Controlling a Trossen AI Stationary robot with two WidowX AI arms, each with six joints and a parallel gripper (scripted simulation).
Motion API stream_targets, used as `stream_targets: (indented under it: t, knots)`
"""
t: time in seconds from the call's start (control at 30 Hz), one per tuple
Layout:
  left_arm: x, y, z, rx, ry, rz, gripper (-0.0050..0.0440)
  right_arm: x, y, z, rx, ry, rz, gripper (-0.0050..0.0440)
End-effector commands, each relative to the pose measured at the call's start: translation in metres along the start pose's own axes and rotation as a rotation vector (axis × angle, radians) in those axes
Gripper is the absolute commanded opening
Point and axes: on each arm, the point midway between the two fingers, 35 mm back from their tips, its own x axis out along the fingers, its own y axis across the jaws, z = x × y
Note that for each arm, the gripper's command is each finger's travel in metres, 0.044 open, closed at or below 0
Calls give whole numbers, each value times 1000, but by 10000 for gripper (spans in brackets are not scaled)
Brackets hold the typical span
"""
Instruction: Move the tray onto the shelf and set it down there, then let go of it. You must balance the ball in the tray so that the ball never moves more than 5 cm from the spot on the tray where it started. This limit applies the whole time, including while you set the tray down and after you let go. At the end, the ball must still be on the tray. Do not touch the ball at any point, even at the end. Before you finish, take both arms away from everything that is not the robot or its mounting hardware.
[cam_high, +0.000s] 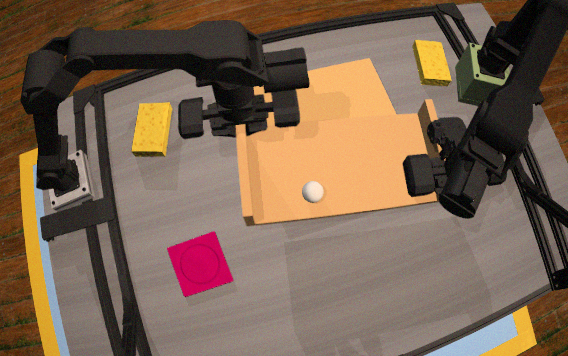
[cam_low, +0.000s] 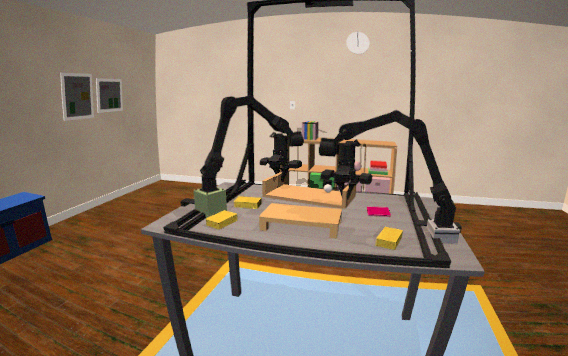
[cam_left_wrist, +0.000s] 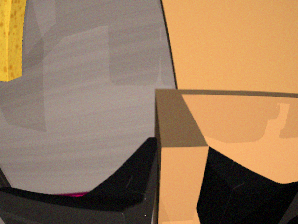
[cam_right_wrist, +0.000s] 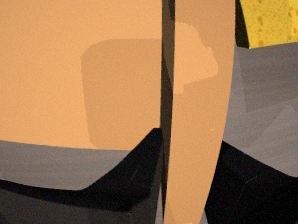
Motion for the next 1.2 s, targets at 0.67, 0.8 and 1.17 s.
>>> stream_targets:
  t: [0.67, 0.8, 1.17]
  knots:
    - [-1, 2, 7, 1, 12, -4, 20, -5, 2, 7, 1, 24, 1, 20]
    - [-1, 2, 9, 1, 11, -3, 20, -5, 2, 9, 1, 22, 2, 20]
    - [0, 3, 13, 1, 11, -5, 20, -5, 3, 13, 1, 22, 0, 20]
